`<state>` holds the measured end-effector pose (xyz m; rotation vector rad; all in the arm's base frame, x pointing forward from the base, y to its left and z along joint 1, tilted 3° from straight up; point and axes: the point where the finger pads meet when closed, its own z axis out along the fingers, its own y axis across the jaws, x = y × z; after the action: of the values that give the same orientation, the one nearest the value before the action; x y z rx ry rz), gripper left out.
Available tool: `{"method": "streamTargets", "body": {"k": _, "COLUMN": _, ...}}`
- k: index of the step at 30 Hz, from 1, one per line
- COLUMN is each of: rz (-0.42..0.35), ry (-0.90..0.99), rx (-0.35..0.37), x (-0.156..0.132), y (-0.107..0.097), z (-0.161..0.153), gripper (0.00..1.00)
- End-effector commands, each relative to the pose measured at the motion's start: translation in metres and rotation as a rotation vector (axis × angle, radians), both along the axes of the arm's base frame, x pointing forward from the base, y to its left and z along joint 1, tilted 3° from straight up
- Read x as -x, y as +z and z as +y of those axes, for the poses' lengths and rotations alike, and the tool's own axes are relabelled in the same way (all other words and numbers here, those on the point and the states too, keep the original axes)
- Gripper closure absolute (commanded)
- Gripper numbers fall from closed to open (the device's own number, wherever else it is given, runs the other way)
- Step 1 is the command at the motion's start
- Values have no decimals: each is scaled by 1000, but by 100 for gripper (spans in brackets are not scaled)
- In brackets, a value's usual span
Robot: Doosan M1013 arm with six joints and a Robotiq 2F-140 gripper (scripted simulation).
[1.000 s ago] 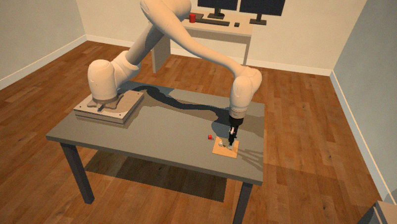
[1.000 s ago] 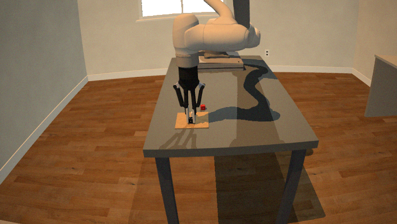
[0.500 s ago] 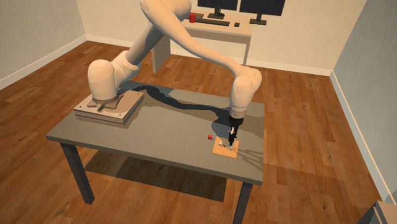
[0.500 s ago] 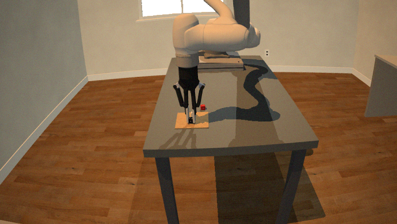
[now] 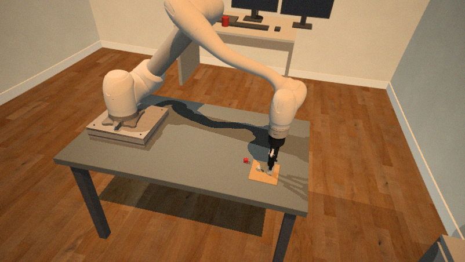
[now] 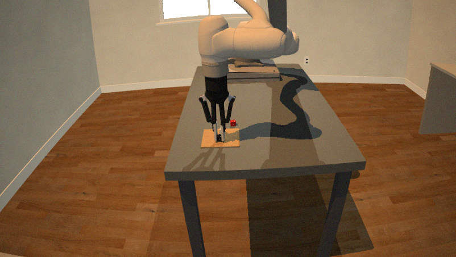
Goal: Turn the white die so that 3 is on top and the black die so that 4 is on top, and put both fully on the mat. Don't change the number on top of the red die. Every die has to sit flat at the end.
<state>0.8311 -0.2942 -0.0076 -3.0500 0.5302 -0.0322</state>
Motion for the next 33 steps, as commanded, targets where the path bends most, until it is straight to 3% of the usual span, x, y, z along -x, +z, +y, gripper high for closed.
{"method": "streamTargets", "body": {"k": 1, "rz": 3, "ry": 4, "rx": 1, "x": 3, "y": -2, "z": -2, "gripper": 82}}
{"method": "streamTargets", "body": {"k": 33, "rz": 3, "ry": 6, "rx": 1, "x": 4, "y": -2, "z": -4, "gripper": 82}}
